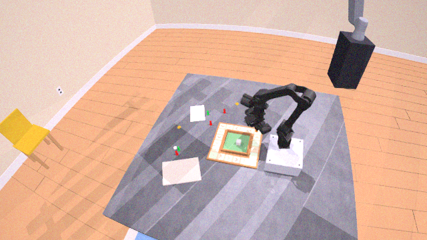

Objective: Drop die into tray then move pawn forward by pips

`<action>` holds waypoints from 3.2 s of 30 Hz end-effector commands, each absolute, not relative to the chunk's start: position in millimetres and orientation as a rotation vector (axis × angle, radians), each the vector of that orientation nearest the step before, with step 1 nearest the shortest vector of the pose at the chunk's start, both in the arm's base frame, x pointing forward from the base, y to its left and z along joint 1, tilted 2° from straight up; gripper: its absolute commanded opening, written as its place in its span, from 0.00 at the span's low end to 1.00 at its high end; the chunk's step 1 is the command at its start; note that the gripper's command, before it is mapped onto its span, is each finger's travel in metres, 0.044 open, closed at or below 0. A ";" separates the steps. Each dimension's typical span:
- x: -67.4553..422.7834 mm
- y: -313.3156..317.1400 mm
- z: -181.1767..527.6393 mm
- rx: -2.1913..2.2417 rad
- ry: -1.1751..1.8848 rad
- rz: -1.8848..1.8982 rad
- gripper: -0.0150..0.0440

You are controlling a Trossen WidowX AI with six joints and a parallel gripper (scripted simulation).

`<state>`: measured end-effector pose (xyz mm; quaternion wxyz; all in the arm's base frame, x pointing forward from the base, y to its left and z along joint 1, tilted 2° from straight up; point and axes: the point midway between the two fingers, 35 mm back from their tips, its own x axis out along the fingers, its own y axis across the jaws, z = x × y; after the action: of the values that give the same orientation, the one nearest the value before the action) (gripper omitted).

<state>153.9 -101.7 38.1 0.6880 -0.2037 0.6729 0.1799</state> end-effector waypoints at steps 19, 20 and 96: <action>160.1 -102.5 101.1 -0.436 1.489 0.386 0.25; 163.5 -104.3 99.9 -0.432 1.487 0.383 0.25; 276.6 -168.0 30.1 -0.465 1.489 0.395 0.83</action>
<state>272.9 -165.9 0.8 0.6892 -0.2030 0.6709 0.1833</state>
